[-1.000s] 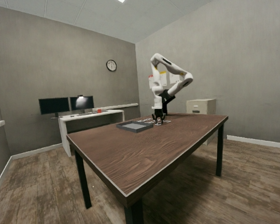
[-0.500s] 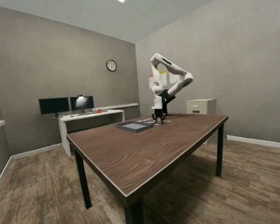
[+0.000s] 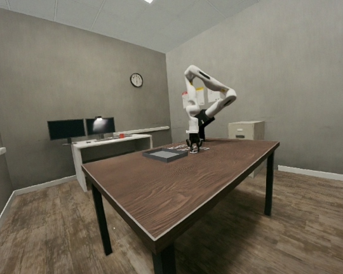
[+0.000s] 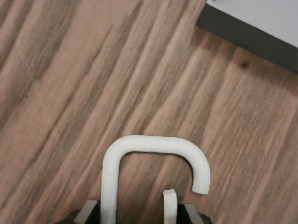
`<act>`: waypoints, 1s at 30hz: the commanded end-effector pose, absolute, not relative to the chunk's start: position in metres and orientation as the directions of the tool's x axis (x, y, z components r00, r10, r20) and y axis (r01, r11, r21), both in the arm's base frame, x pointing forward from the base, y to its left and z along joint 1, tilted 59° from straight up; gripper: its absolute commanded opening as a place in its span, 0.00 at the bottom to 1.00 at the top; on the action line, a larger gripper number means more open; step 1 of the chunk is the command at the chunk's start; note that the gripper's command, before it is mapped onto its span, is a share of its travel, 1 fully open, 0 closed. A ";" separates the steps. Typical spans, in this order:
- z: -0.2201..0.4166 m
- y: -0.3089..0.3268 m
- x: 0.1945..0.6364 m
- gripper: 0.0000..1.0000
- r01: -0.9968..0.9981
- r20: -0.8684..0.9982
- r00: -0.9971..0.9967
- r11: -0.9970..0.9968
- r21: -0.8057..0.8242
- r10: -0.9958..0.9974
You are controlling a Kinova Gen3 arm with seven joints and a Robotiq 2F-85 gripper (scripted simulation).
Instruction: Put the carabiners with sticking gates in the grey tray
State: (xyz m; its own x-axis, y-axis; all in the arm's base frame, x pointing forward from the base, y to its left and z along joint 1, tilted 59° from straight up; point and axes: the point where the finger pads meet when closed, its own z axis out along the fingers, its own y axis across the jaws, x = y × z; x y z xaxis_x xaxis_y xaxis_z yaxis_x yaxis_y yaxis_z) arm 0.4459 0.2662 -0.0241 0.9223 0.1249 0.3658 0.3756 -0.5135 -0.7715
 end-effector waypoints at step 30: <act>-0.024 0.265 0.447 1.00 0.375 0.367 0.922 -0.514 -0.771 0.124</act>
State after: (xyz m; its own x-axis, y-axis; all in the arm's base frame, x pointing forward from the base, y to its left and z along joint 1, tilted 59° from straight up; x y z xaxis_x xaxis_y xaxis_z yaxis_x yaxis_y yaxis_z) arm 0.4460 0.2662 -0.0241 0.9223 0.1249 0.3658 0.3756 -0.5136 -0.7715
